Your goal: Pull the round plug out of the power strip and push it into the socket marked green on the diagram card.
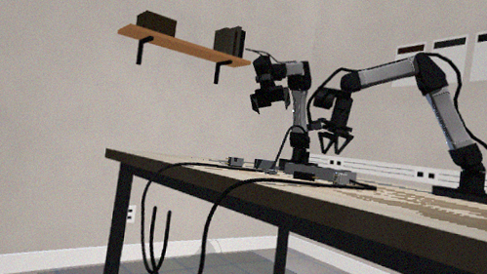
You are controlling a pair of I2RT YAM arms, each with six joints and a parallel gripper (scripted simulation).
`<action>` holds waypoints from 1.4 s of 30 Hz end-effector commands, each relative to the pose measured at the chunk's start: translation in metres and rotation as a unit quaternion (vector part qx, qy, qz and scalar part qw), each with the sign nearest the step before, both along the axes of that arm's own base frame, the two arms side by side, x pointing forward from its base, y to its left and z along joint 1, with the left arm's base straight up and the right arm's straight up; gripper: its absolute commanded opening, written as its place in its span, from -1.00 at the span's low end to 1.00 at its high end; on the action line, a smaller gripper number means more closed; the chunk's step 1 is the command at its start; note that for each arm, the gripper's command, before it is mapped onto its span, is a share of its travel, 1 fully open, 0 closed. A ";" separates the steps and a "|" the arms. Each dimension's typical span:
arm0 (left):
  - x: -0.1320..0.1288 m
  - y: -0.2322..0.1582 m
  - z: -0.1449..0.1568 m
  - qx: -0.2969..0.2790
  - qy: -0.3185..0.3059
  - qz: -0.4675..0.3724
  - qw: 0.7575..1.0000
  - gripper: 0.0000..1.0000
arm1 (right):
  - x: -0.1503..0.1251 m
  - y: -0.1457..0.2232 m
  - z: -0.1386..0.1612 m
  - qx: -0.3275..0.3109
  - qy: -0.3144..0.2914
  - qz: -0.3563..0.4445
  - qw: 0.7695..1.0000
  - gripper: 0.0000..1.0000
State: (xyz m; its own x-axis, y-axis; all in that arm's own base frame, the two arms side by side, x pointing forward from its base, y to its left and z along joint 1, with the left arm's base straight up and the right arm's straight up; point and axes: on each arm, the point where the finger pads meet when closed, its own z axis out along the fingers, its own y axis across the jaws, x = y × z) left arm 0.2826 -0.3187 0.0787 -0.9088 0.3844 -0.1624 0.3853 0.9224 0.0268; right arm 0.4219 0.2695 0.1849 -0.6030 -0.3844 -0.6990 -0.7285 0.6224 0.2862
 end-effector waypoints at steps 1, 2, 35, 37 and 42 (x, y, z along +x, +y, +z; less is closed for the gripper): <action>0.044 -0.008 0.037 -0.055 -0.116 0.001 0.992 1.00 | -0.023 -0.006 0.015 -0.040 -0.011 -0.028 0.999 1.00; 0.049 -0.007 0.041 -0.061 -0.133 0.002 0.989 1.00 | -0.030 -0.009 0.010 -0.057 -0.008 -0.035 0.998 1.00; 0.036 0.011 0.150 -0.076 -0.135 -0.133 0.979 1.00 | -0.186 0.005 -0.029 -0.190 -0.008 0.026 0.981 1.00; 0.030 0.006 0.159 -0.079 -0.134 -0.149 0.977 1.00 | -0.186 0.005 -0.029 -0.190 -0.008 0.026 0.981 1.00; 0.018 -0.006 0.171 -0.086 -0.138 -0.176 0.971 1.00 | -0.186 0.005 -0.029 -0.190 -0.008 0.026 0.981 1.00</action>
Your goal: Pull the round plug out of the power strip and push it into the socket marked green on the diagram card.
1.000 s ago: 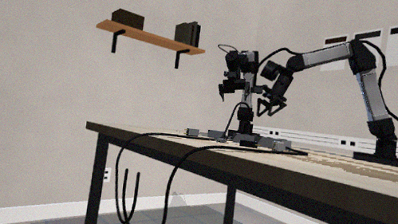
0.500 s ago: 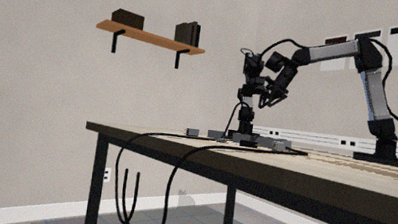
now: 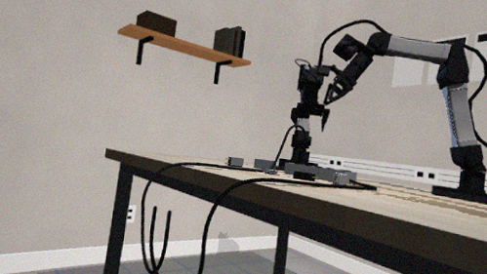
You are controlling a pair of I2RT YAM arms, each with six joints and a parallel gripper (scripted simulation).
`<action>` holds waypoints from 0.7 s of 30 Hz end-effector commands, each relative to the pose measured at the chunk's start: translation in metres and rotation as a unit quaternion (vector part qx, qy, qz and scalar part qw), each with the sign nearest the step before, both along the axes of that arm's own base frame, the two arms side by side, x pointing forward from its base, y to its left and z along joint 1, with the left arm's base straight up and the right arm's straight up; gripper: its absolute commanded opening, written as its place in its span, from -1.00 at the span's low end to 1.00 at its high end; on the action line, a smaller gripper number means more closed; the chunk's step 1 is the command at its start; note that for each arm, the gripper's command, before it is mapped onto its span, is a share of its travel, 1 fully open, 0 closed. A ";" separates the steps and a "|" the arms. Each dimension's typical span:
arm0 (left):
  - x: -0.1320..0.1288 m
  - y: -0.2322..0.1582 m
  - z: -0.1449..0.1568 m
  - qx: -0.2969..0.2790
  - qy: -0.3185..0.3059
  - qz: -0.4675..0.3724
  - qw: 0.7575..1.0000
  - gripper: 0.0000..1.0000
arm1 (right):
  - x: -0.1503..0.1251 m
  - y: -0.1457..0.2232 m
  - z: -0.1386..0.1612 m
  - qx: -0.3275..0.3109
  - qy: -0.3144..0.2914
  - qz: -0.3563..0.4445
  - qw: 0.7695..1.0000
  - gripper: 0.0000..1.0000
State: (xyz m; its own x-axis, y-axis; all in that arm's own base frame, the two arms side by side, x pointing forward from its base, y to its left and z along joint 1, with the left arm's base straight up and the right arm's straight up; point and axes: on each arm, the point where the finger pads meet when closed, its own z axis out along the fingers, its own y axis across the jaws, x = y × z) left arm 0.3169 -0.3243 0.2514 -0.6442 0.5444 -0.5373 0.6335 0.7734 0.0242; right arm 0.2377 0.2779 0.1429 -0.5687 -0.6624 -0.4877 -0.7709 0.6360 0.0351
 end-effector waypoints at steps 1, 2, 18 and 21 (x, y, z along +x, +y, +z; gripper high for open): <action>-0.023 -0.006 0.005 0.025 0.023 -0.041 0.999 1.00 | -0.002 -0.004 0.013 0.008 -0.010 -0.006 1.000 1.00; -0.028 -0.010 0.009 0.023 0.021 -0.051 0.998 1.00 | -0.002 -0.004 0.013 0.008 -0.010 -0.006 1.000 1.00; -0.014 -0.027 0.000 -0.020 0.012 -0.088 0.996 1.00 | 0.003 0.008 -0.002 0.016 -0.022 0.115 0.993 0.26; 0.005 -0.026 -0.022 -0.036 0.016 -0.102 0.994 1.00 | 0.005 0.008 -0.012 0.017 -0.031 0.197 0.980 0.26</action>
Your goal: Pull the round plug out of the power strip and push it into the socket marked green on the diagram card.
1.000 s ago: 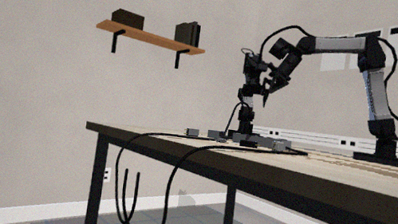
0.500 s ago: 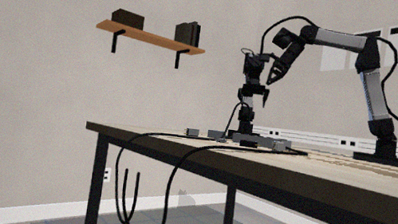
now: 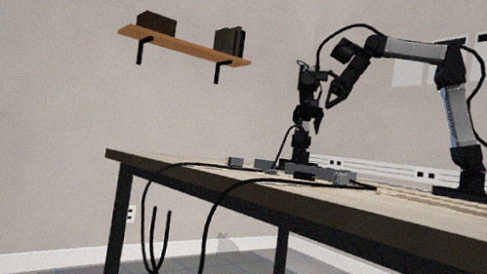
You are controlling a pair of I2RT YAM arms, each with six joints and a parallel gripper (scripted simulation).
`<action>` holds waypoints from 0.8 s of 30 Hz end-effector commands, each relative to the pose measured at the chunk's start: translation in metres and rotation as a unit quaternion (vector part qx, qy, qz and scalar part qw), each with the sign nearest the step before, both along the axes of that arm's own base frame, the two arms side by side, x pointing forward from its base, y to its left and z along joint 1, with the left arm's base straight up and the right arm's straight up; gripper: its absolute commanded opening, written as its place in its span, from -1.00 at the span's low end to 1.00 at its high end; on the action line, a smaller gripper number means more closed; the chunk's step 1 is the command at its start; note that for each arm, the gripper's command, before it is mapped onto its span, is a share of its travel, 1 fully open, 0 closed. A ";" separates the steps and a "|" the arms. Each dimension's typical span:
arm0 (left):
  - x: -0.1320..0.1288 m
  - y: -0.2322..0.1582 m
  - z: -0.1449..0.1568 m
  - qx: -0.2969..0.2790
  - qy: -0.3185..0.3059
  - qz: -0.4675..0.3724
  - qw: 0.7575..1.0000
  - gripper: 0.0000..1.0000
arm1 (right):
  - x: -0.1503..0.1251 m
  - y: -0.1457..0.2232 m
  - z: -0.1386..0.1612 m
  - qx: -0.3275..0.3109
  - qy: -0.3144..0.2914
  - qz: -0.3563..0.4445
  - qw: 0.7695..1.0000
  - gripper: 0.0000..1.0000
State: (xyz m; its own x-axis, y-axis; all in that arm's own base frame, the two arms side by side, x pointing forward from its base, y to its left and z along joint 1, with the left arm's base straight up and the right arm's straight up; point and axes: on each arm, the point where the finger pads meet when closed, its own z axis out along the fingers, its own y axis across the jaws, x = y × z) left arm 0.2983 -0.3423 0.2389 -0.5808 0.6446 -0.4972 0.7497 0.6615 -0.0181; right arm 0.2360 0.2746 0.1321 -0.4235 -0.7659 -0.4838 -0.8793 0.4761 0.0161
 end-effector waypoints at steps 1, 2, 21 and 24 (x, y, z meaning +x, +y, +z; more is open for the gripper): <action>0.031 -0.007 -0.017 -0.045 -0.013 -0.029 0.998 1.00 | 0.009 0.010 -0.003 0.026 -0.023 0.129 0.991 0.26; 0.037 -0.007 -0.024 -0.053 -0.016 -0.039 0.998 1.00 | 0.011 0.010 -0.006 0.025 -0.025 0.153 0.988 0.26; 0.022 0.016 -0.142 -0.151 -0.099 -0.255 0.950 1.00 | 0.040 -0.002 -0.048 0.013 -0.013 0.314 0.949 0.26; 0.011 0.024 -0.158 -0.159 -0.106 -0.276 0.942 1.00 | 0.041 -0.002 -0.052 0.012 -0.009 0.313 0.950 0.26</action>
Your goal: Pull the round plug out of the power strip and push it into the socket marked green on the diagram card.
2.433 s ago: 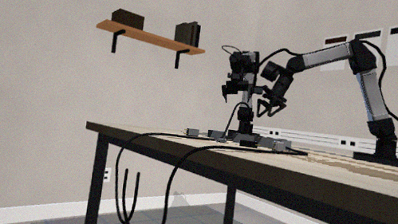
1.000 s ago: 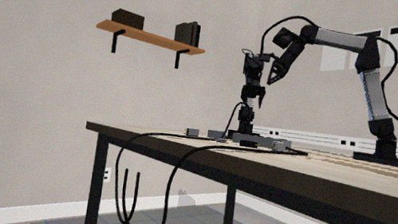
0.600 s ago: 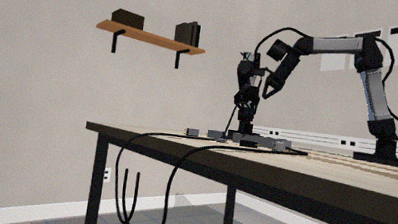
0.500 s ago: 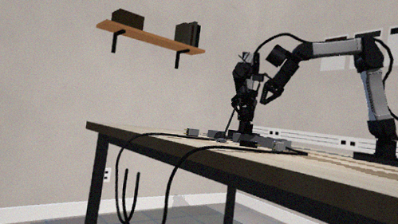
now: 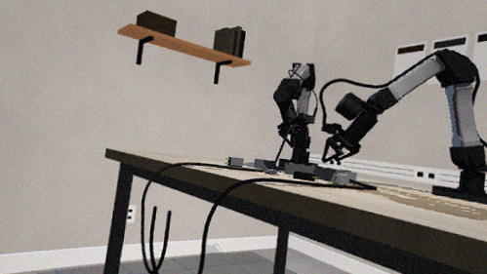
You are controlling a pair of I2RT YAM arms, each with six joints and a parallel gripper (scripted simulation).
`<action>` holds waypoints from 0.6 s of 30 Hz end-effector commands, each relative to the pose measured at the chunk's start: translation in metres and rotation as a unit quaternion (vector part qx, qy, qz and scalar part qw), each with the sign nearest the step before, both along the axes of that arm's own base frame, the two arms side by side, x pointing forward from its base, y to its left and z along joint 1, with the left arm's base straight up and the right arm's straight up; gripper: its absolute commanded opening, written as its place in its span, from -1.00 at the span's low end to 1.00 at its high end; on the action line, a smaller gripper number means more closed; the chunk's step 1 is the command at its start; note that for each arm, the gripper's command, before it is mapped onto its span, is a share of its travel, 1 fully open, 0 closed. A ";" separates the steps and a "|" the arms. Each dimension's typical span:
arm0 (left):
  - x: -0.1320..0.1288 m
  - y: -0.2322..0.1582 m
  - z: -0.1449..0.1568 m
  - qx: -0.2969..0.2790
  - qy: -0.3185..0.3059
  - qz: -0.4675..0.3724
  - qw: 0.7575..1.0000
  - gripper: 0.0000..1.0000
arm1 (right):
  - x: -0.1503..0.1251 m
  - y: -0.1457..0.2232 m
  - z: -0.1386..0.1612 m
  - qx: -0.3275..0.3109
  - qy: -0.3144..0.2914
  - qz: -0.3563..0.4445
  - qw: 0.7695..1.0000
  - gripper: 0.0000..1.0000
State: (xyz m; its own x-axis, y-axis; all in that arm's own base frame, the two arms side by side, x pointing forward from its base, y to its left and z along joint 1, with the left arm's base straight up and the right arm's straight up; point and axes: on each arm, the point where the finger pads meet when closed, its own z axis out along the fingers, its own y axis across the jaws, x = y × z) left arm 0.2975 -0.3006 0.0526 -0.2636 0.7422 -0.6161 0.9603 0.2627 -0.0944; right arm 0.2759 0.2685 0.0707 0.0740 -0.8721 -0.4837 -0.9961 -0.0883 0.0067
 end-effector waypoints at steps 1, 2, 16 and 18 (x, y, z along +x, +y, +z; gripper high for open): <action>0.009 -0.015 0.024 -0.102 -0.090 -0.055 0.989 1.00 | 0.002 0.004 0.011 0.014 -0.002 0.026 1.000 0.26; 0.007 -0.013 0.020 -0.103 -0.090 -0.059 0.989 1.00 | 0.002 0.004 0.013 0.016 -0.004 0.026 1.000 0.26; -0.005 -0.014 -0.014 -0.096 -0.071 -0.066 0.991 1.00 | -0.002 0.008 0.006 0.012 -0.002 0.027 1.000 0.26; -0.004 -0.017 -0.016 -0.097 -0.071 -0.065 0.991 1.00 | 0.000 0.011 0.002 0.012 -0.004 0.023 1.000 0.26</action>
